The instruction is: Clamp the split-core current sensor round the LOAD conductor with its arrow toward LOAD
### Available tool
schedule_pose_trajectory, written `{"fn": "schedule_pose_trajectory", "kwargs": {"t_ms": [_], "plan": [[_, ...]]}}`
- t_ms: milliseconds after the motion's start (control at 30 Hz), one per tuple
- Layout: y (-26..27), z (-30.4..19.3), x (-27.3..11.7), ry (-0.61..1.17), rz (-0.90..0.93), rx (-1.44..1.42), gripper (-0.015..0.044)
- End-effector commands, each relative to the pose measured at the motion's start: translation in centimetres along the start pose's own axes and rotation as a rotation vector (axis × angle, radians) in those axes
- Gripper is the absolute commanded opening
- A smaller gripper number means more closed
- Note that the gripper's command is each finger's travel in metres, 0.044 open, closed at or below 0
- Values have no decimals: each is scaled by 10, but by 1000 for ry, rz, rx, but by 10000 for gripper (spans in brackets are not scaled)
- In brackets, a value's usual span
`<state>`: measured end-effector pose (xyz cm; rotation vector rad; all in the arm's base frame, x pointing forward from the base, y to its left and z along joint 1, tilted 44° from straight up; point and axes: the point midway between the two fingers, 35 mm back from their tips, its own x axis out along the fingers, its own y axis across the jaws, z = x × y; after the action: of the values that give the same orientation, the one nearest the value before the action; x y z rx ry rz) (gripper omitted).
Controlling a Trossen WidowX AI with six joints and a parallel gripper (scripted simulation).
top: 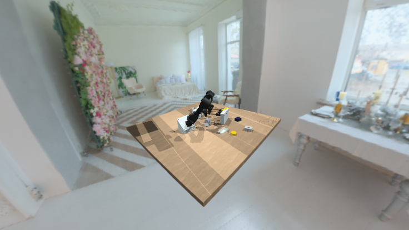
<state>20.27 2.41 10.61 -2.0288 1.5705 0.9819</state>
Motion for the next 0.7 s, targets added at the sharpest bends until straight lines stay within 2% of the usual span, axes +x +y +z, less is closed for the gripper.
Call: {"fn": "schedule_pose_trajectory", "kwargs": {"t_ms": [0, 667], "plan": [[0, 1, 10, 2, 14, -29, 320], [2, 0, 42, 5, 15, -28, 320]]}}
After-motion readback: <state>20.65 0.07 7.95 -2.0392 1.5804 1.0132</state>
